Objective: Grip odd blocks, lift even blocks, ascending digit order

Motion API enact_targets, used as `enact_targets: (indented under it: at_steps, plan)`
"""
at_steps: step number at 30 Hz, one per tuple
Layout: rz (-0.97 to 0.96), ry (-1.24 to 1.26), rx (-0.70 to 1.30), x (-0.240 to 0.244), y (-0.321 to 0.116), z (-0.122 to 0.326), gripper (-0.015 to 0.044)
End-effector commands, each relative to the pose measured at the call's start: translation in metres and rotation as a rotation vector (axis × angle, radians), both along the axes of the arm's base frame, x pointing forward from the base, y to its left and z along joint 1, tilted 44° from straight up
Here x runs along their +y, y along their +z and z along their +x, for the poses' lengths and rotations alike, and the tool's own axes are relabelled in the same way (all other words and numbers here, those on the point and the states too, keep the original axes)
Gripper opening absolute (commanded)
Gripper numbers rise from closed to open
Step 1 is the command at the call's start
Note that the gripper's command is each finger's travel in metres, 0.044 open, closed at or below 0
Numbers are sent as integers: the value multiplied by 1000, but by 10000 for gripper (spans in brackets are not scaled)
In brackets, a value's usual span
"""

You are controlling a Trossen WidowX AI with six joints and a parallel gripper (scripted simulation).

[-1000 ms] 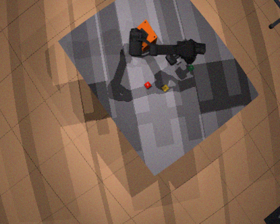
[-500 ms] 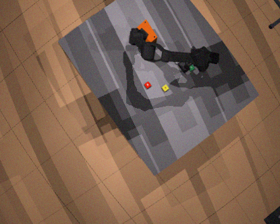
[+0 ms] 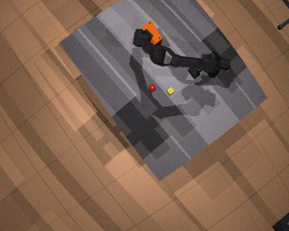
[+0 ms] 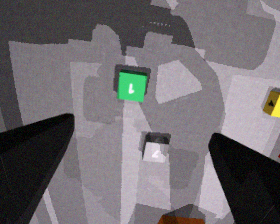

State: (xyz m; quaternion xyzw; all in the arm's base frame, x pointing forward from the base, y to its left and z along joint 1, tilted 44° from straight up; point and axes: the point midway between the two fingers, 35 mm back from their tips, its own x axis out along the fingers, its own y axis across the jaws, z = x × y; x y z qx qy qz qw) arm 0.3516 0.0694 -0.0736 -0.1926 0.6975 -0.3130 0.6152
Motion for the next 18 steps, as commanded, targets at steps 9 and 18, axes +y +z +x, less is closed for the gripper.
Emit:
enact_targets:
  at_steps: [9,18]
  plan:
    - [-2,3,8,-11,8,2,400]
    - [-4,5,9,-115,104,-3,400]
